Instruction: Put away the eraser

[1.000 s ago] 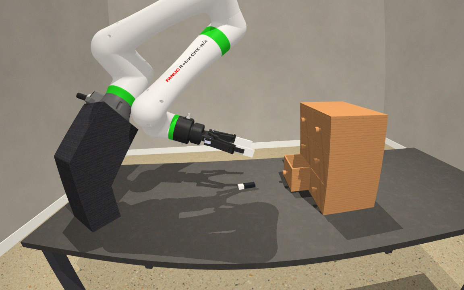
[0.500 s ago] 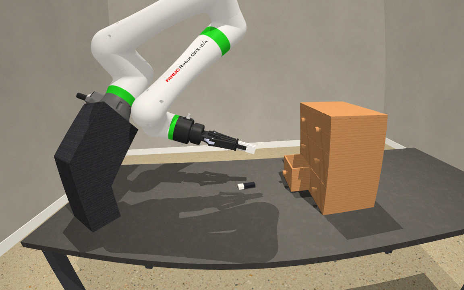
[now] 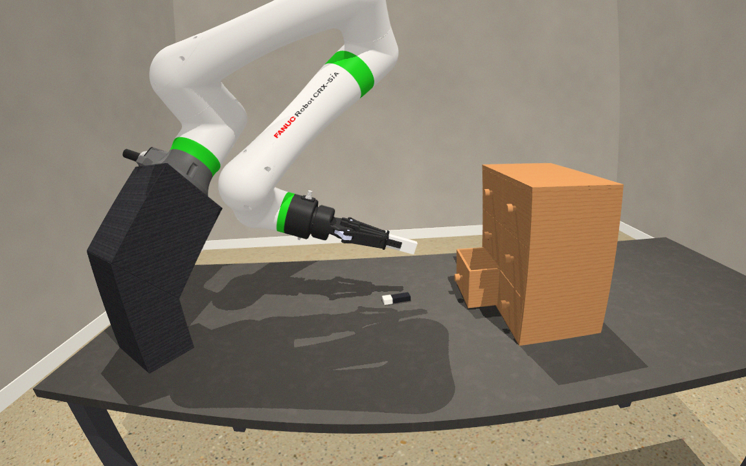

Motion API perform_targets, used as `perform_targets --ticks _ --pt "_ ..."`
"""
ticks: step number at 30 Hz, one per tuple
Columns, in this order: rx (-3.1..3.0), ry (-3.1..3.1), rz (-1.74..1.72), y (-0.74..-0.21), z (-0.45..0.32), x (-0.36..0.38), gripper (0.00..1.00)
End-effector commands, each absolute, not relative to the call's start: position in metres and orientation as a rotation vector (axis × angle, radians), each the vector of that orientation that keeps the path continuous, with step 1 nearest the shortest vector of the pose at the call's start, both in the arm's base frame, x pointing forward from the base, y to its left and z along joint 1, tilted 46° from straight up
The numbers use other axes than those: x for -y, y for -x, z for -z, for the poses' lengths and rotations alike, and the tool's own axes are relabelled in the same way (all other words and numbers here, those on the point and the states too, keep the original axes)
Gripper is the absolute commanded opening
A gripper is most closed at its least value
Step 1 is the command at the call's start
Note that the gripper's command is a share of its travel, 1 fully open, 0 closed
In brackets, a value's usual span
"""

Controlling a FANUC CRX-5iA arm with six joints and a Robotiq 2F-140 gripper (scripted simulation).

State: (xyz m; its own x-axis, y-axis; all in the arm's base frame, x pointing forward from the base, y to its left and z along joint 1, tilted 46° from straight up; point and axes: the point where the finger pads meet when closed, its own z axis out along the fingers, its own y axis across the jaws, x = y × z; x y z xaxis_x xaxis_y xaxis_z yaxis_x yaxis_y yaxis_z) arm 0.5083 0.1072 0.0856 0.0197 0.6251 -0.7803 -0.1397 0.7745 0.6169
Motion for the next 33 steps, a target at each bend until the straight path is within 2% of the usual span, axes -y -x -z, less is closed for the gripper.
perform_targets --ticks 1,13,33 --pt "-1.438 -0.422 -0.622 -0.521 -0.08 -0.115 0.0" --pt "-1.438 -0.422 -0.622 -0.577 -0.053 -0.147 0.0" --pt "-1.438 -0.422 -0.622 -0.587 -0.048 -0.153 0.0"
